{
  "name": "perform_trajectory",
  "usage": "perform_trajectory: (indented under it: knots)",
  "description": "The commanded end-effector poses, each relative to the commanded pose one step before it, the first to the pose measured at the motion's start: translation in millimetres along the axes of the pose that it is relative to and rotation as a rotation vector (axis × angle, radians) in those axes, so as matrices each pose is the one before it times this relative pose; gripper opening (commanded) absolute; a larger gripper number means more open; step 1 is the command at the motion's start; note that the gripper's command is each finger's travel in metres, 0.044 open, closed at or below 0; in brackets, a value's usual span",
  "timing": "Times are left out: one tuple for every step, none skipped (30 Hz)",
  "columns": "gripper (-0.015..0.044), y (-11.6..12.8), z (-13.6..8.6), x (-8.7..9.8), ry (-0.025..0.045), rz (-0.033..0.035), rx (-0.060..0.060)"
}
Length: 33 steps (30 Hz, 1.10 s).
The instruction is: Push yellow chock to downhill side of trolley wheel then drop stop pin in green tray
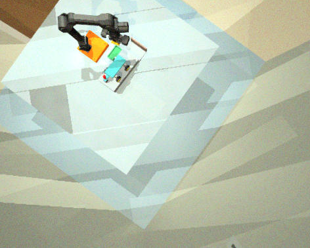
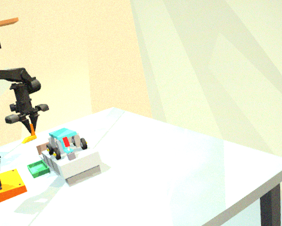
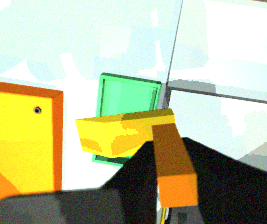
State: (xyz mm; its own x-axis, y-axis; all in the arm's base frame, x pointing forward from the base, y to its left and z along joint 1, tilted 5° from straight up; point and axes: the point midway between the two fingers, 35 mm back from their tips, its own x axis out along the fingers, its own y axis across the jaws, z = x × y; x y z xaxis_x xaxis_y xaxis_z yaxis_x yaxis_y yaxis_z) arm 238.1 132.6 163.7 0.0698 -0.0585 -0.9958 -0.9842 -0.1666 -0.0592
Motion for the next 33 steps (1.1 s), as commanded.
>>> perform_trajectory:
  knots:
    - [0.0000,-1.83,0.24,-1.90,0.01185,-0.00186,-0.1302]
    - [0.0000,-0.10,0.14,0.00,0.00215,0.00146,-0.0363]
    - [0.0000,-0.08,0.13,0.00,0.00219,0.00126,-0.0361]
    - [0.0000,-0.09,0.12,0.00,0.00215,0.00134,-0.0361]
    - [0.0000,-0.09,0.12,0.00,0.00211,0.00140,-0.0360]
    - [0.0000,-0.10,0.12,0.00,0.00206,0.00147,-0.0361]
    - [0.0000,-0.08,0.11,0.00,0.00212,0.00127,-0.0360]
    - [0.0000,-0.08,0.11,0.00,0.00208,0.00134,-0.0360]
    - [0.0000,-0.09,0.11,0.00,0.00204,0.00141,-0.0360]
    - [0.0000,-0.09,0.10,0.00,0.00199,0.00147,-0.0360]
    - [0.0000,-0.08,0.10,0.00,0.00206,0.00129,-0.0360]
    - [0.0000,-0.08,0.10,0.00,0.00202,0.00136,-0.0360]
    - [0.0000,-0.08,0.09,0.00,0.00197,0.00142,-0.0360]
    - [0.0000,-0.09,0.09,0.00,0.00193,0.00148,-0.0360]
    - [0.0000,-0.09,0.09,0.00,0.00187,0.00154,-0.0360]
    - [0.0000,-0.09,0.08,0.00,0.00182,0.00161,-0.0360]
    - [0.0000,-0.10,0.08,0.00,0.00177,0.00166,-0.0360]
    - [0.0000,-0.10,0.08,0.00,0.00172,0.00172,-0.0360]
    - [0.0000,-0.10,0.07,0.00,0.00166,0.00178,-0.0360]
    - [0.0000,-0.11,0.07,-0.01,0.00160,0.00183,-0.0360]
    - [0.0000,-0.11,0.07,-0.01,0.00154,0.00188,-0.0360]
    - [0.0000,-0.11,0.06,-0.01,0.00148,0.00193,-0.0361]
    - [0.0000,-0.12,0.06,-0.01,0.00141,0.00198,-0.0360]
    - [0.0000,-0.12,0.05,-0.01,0.00135,0.00202,-0.0361]
    - [0.0000,-0.12,0.05,-0.01,0.00128,0.00206,-0.0360]
    - [0.0000,-0.12,0.04,-0.01,0.00122,0.00211,-0.0361]
    - [0.0000,-0.12,0.04,-0.01,0.00115,0.00214,-0.0361]
    - [0.0000,-0.13,0.03,-0.01,0.00108,0.00218,-0.0361]
    - [0.0000,-0.13,0.03,-0.01,0.00100,0.00221,-0.0361]
    - [0.0000,-0.13,0.03,-0.02,0.00093,0.00225,-0.0361]
    - [0.0000,-0.11,0.02,-0.01,0.00071,0.00186,-0.0295]
    - [0.0000,-0.06,0.01,-0.01,0.00040,0.00112,-0.0177]
    - [0.0000,-0.02,0.00,0.00,0.00013,0.00038,-0.0059]
